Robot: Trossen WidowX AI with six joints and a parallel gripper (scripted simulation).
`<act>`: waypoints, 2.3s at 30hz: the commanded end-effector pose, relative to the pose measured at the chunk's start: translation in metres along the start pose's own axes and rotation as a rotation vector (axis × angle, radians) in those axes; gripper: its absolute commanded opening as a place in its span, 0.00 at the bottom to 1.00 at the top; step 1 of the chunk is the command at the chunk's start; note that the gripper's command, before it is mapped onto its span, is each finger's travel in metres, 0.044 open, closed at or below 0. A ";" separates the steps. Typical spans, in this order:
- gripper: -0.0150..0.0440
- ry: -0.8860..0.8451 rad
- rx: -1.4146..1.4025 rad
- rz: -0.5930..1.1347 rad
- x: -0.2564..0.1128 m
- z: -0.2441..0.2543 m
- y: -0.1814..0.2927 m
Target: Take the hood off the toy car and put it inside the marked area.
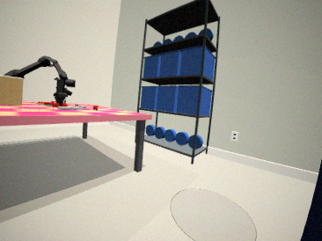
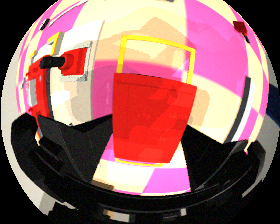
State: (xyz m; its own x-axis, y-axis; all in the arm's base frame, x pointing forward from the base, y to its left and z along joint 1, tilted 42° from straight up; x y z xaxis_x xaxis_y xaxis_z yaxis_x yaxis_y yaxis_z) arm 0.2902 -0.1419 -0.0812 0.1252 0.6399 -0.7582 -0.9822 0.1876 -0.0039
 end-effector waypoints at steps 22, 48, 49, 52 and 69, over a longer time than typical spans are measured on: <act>0.97 0.000 0.000 0.000 0.003 0.000 0.000; 1.00 -0.004 0.001 0.005 -0.071 -0.002 -0.001; 1.00 -0.004 0.001 0.005 -0.071 -0.002 -0.001; 1.00 -0.004 0.001 0.005 -0.071 -0.002 -0.001; 1.00 -0.004 0.001 0.005 -0.071 -0.002 -0.001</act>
State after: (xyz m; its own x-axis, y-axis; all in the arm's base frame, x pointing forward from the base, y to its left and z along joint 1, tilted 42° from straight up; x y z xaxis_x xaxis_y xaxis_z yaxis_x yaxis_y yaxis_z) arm 0.2818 -0.1876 -0.0295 0.1201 0.6464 -0.7535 -0.9820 0.1888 0.0055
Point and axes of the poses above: the point midway between the two fingers, 35 mm back from their tips, its own x axis out along the fingers, its own z axis across the jaws, y = z × x, the point moved 8 cm from there along -x, back along the fingers, and after that the axes turned 4 degrees about x, right-handed, at the moved point
